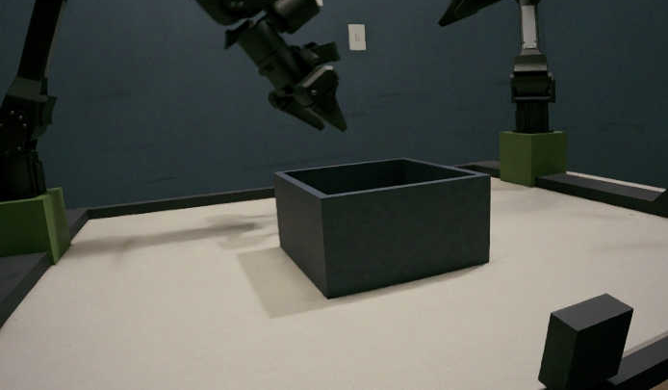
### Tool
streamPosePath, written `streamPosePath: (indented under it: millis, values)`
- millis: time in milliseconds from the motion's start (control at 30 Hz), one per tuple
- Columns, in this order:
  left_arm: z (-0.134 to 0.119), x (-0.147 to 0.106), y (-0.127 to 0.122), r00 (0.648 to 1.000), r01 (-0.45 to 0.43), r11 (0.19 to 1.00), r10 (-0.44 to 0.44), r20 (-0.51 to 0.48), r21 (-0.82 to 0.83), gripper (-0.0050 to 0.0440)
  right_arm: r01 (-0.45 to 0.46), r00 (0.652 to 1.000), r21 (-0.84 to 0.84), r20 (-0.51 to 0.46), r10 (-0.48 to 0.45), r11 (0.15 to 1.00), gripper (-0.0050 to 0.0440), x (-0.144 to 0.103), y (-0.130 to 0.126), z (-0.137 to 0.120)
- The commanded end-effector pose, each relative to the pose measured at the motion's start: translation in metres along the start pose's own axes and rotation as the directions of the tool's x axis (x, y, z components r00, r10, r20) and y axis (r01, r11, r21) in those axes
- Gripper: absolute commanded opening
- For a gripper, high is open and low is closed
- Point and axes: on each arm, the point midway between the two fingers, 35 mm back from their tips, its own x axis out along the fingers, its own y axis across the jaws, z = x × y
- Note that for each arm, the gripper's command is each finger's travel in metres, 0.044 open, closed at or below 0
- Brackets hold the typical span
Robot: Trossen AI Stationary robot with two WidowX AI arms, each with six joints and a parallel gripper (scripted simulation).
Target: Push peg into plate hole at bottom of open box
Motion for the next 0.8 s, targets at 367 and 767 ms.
streamPosePath:
  millis: [367, 767]
  values:
    - [-0.001, -0.007, -0.004, 0.966, -0.013, 1.0, 0.015, -0.257, 0.008, 0.044, -0.011, 1.0, 0.014, 0.01, 0.011, 1.0, 0.044, -0.004, 0.001, 0.005]
    - [0.0, -0.008, -0.004, 0.966, -0.014, 1.0, 0.015, -0.258, 0.008, 0.044, -0.011, 1.0, 0.014, 0.01, 0.011, 1.0, 0.044, -0.004, 0.001, 0.005]
